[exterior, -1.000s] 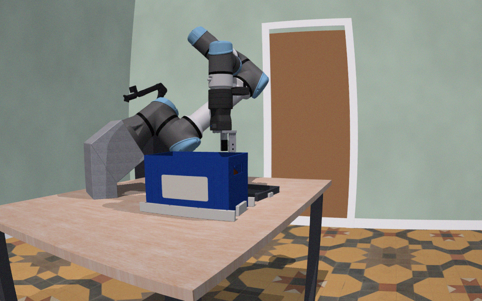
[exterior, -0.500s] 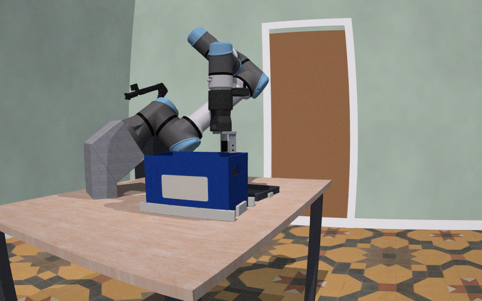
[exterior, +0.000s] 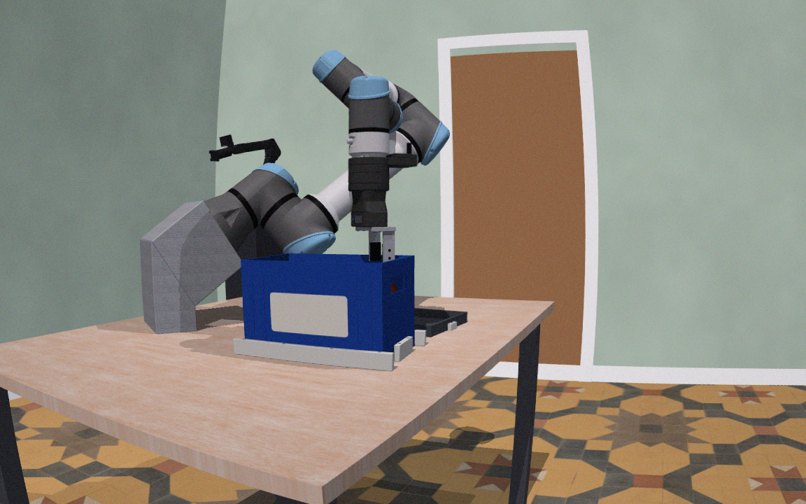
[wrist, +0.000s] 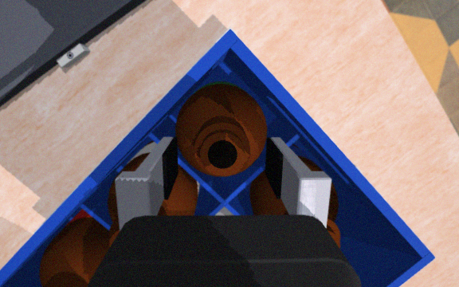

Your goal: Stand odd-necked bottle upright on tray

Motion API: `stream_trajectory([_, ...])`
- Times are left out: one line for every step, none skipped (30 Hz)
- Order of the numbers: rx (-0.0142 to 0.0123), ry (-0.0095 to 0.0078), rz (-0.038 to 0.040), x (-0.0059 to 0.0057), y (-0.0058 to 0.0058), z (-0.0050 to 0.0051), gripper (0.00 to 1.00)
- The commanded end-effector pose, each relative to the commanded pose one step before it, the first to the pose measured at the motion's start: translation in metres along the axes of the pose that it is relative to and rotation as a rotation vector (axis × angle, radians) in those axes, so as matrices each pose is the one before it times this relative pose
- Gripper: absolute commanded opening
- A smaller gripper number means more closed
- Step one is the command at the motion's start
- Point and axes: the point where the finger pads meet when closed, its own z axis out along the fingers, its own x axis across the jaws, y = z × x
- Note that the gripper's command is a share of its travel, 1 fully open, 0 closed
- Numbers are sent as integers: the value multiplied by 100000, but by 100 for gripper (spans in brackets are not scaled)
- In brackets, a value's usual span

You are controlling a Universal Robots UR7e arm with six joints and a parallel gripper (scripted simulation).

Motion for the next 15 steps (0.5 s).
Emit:
stream_trajectory([-26,105,-19,36,8,412,100])
stream_trajectory([-1,0,0,1,0,120,100])
stream_trajectory([0,0,0,0,0,119,100])
stream_trajectory([0,0,0,0,0,118,100])
stream_trajectory([0,0,0,0,0,116,100])
stream_trajectory([-1,0,0,1,0,113,100])
stream_trajectory([0,0,0,0,0,110,100])
stream_trajectory([0,0,0,0,0,107,100])
stream_trajectory([1,0,0,-1,0,104,100])
stream_trajectory([-1,0,0,1,0,99,100])
stream_trajectory([0,0,0,0,0,94,100])
stream_trajectory([0,0,0,0,0,90,100])
stream_trajectory([0,0,0,0,0,0,100])
stream_trajectory([0,0,0,0,0,0,100])
stream_trajectory([0,0,0,0,0,85,100])
